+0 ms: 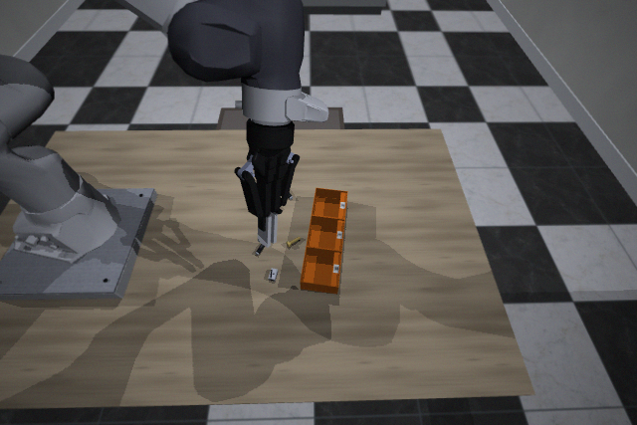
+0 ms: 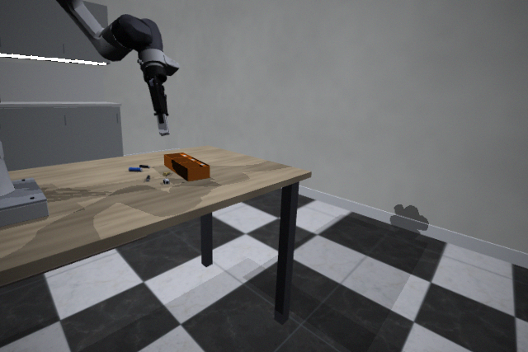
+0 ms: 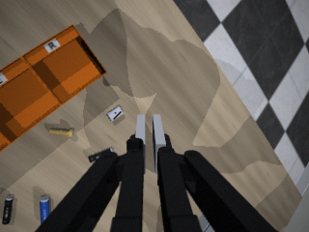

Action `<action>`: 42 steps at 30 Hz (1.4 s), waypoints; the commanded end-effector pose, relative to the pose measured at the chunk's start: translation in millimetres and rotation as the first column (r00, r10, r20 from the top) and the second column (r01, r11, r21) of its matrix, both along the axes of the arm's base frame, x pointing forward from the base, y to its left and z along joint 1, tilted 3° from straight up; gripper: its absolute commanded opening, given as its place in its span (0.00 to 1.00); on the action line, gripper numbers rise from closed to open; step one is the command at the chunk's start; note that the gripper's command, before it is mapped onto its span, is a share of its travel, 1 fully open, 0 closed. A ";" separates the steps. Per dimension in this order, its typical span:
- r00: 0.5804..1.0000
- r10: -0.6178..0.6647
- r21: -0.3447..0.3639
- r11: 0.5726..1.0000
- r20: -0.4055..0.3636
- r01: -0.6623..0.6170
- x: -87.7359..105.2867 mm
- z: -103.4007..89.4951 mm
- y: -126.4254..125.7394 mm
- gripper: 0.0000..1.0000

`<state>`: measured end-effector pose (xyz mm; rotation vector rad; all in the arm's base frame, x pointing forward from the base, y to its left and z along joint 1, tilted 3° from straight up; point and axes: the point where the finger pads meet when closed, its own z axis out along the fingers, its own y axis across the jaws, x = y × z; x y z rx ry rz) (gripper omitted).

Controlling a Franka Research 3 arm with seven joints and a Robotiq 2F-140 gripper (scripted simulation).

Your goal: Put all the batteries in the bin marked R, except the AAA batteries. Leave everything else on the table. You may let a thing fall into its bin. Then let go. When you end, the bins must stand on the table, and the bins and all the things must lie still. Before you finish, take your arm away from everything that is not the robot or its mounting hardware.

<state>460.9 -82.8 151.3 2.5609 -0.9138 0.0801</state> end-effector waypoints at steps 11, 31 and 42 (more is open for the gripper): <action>0.972 0.222 0.144 0.967 -0.072 -0.210 -3.1 1.8 19.1 0.05; 0.910 0.414 0.308 0.871 -0.039 -0.383 -4.6 11.4 52.0 0.05; 0.859 0.512 0.377 0.794 0.008 -0.477 -3.4 18.3 68.6 0.05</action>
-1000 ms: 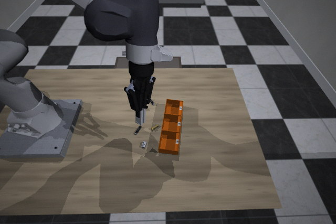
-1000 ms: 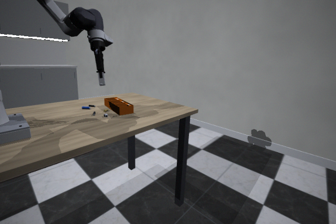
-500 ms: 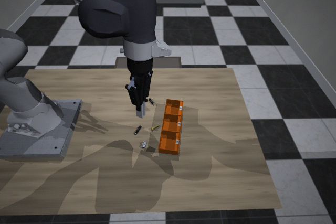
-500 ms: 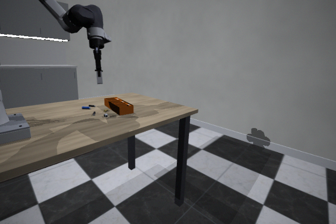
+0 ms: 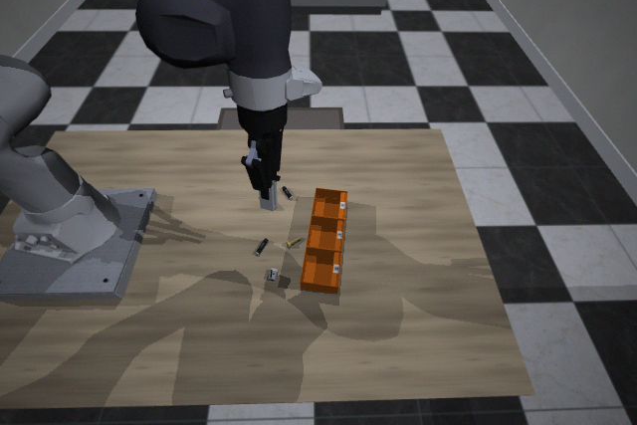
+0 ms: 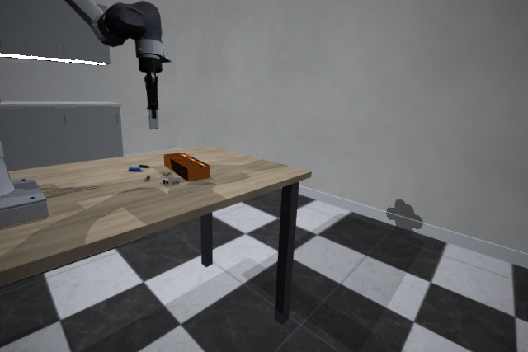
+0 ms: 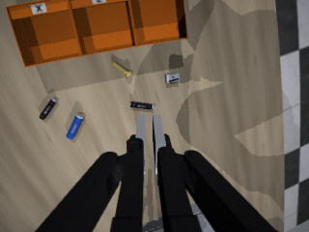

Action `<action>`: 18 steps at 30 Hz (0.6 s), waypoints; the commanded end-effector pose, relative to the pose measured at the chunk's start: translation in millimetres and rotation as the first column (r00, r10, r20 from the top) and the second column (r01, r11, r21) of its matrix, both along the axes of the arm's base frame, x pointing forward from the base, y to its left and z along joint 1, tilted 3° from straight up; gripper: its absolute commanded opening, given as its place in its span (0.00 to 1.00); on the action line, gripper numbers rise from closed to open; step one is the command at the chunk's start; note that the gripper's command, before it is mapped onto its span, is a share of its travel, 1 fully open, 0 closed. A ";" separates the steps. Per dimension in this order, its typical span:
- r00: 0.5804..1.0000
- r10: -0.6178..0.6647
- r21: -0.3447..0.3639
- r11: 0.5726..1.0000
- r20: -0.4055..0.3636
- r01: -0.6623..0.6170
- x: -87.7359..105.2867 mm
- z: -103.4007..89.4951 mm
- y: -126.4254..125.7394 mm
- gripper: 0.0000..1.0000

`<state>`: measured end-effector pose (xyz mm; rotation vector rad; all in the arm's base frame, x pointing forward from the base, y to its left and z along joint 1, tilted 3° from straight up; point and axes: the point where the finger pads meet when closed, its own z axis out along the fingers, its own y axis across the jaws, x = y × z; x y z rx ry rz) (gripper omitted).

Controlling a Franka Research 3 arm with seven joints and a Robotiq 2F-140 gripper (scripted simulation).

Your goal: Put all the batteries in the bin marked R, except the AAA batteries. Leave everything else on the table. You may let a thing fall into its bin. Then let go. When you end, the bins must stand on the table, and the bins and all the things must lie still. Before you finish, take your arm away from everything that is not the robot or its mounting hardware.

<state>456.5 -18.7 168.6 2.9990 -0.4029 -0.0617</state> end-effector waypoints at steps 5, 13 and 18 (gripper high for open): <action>0.983 0.185 0.090 0.979 0.013 -0.185 2.1 5.0 12.6 0.05; 0.964 0.261 0.151 0.952 0.053 -0.266 5.0 14.1 28.8 0.05; 0.952 0.300 0.165 0.937 0.063 -0.307 5.0 14.1 28.8 0.05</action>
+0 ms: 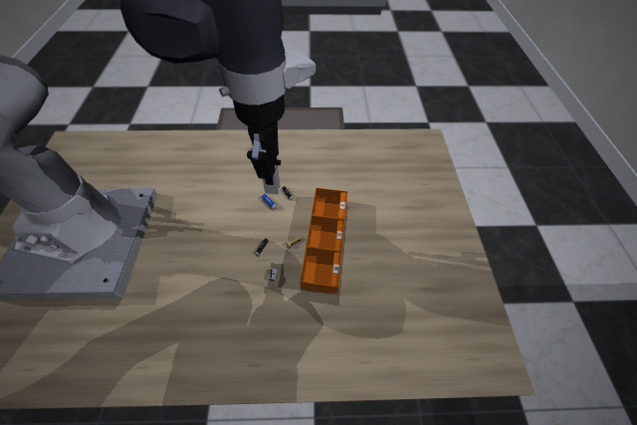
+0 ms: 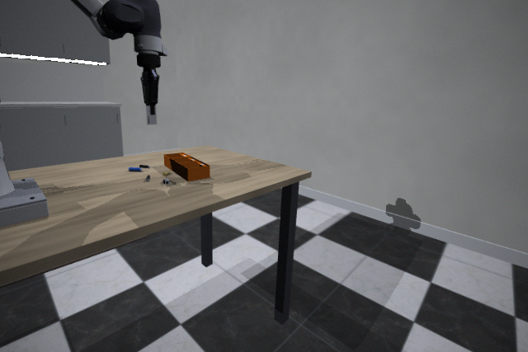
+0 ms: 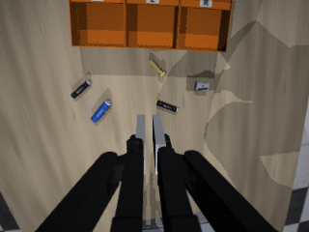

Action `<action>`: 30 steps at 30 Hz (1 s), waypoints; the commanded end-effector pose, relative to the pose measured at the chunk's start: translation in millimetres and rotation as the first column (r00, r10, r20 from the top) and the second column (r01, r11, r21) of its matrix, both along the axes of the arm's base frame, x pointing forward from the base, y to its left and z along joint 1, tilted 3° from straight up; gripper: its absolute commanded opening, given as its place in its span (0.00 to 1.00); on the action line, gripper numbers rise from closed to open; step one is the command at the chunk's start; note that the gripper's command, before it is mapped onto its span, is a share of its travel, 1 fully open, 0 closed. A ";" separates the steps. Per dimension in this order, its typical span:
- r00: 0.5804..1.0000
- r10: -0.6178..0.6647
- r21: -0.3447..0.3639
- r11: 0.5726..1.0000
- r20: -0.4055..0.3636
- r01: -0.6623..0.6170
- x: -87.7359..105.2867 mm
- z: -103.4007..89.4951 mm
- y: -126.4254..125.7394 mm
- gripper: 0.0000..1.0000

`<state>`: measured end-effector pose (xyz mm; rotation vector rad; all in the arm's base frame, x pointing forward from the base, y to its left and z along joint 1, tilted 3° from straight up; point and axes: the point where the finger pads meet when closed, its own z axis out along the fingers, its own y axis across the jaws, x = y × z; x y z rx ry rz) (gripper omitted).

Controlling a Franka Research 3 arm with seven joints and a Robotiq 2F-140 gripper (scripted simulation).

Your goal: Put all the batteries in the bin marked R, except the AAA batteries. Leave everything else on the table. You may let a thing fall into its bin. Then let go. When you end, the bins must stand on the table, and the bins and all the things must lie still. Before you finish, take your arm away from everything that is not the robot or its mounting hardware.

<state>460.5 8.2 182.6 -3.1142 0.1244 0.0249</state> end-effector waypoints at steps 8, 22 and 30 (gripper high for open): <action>0.992 0.124 0.032 0.992 0.012 -0.124 1.0 0.2 1.9 0.05; 1.000 -0.025 0.031 0.999 0.003 0.025 14.7 -16.0 -11.3 0.05; 1.000 -0.025 0.031 0.999 0.003 0.025 51.3 -59.1 -46.6 0.05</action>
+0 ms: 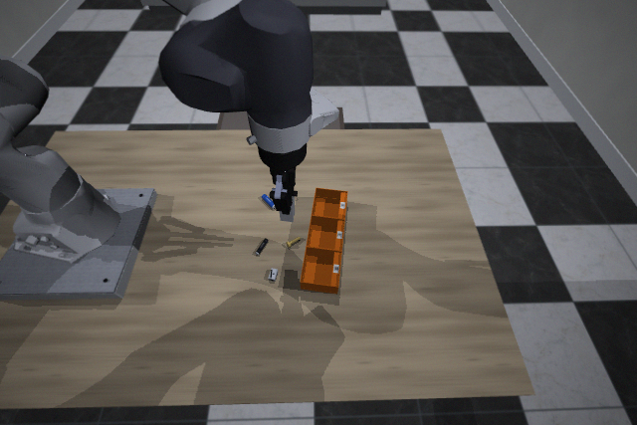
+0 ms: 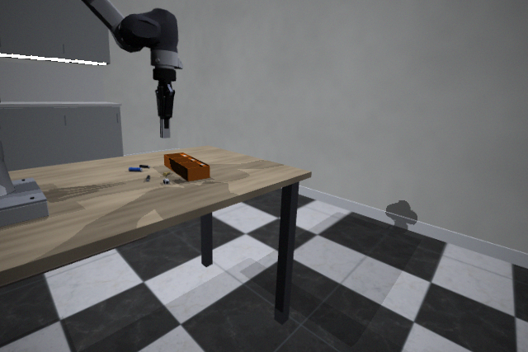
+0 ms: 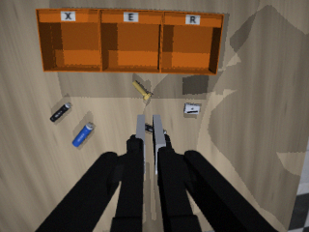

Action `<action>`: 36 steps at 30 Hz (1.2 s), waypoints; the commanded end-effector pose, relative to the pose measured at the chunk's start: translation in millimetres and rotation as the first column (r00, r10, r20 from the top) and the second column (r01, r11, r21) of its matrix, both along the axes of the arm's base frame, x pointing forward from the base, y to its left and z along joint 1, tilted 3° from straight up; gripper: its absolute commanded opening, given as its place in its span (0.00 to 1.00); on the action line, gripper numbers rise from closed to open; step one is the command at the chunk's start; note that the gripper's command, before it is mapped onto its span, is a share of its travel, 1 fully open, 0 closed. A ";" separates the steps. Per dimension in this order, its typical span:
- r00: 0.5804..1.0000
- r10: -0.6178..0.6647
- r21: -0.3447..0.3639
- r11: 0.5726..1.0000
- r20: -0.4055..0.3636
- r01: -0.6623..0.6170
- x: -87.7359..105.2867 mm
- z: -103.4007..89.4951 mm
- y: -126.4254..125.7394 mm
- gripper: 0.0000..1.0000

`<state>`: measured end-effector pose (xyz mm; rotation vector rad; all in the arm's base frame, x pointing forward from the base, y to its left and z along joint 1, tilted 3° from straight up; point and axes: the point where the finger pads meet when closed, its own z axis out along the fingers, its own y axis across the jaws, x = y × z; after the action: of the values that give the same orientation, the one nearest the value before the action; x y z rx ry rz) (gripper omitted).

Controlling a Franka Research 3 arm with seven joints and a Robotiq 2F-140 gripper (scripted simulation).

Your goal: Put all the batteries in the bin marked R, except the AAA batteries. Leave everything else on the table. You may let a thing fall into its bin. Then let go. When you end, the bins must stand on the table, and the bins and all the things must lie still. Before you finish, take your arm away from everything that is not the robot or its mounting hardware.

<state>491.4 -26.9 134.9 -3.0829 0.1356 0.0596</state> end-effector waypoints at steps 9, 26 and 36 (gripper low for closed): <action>1.000 -0.018 0.000 1.000 0.025 0.018 52.5 -49.1 -42.5 0.05; 1.000 -0.018 0.000 1.000 0.025 0.018 69.9 -69.5 -59.2 0.05; 1.000 -0.018 0.000 1.000 0.025 0.018 69.9 -69.5 -59.2 0.05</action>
<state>559.3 -86.9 65.1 -3.0827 0.1758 0.0283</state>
